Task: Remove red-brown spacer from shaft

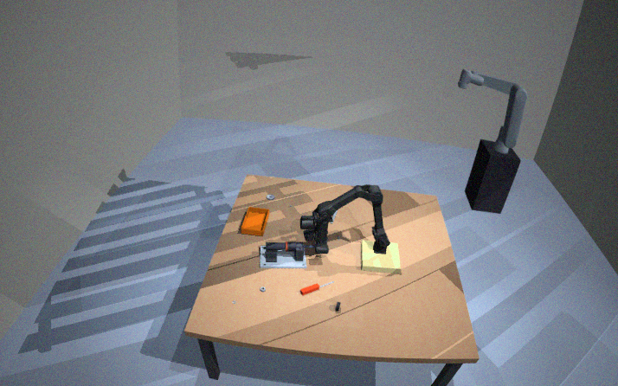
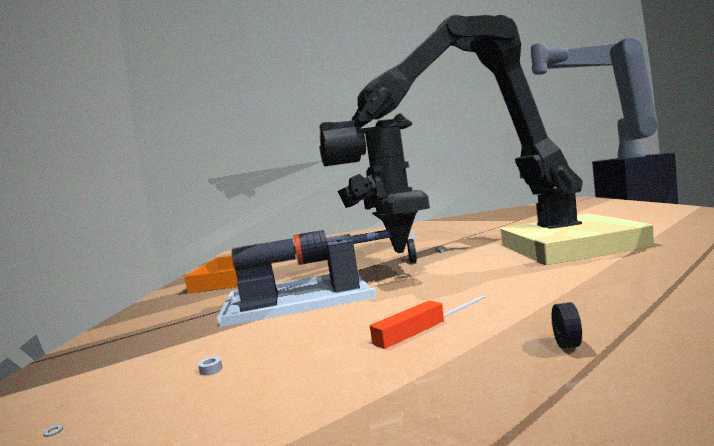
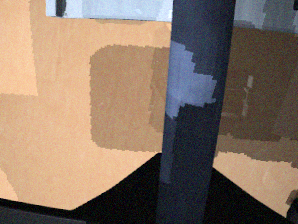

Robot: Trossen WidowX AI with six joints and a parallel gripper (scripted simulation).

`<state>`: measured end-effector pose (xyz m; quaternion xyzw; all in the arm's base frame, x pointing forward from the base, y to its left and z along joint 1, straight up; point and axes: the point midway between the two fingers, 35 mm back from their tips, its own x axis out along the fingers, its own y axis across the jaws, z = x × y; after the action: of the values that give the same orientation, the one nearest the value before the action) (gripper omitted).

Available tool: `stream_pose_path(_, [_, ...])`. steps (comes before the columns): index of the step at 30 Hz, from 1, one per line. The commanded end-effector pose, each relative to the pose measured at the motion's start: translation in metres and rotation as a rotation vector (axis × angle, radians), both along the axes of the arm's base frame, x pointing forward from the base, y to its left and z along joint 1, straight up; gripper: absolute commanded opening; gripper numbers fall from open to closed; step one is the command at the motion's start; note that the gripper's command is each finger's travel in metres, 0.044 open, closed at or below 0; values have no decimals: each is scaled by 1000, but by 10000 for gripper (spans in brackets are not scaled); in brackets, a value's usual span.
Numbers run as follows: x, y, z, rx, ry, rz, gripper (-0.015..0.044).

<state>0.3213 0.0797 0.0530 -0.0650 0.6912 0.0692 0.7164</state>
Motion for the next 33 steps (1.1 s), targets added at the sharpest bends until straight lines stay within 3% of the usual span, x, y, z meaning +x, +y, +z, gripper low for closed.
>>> stream_pose_path(1, [-1, 0, 0, -1, 3, -1, 0])
stream_pose_path(33, [-4, -1, 0, -1, 3, -1, 0])
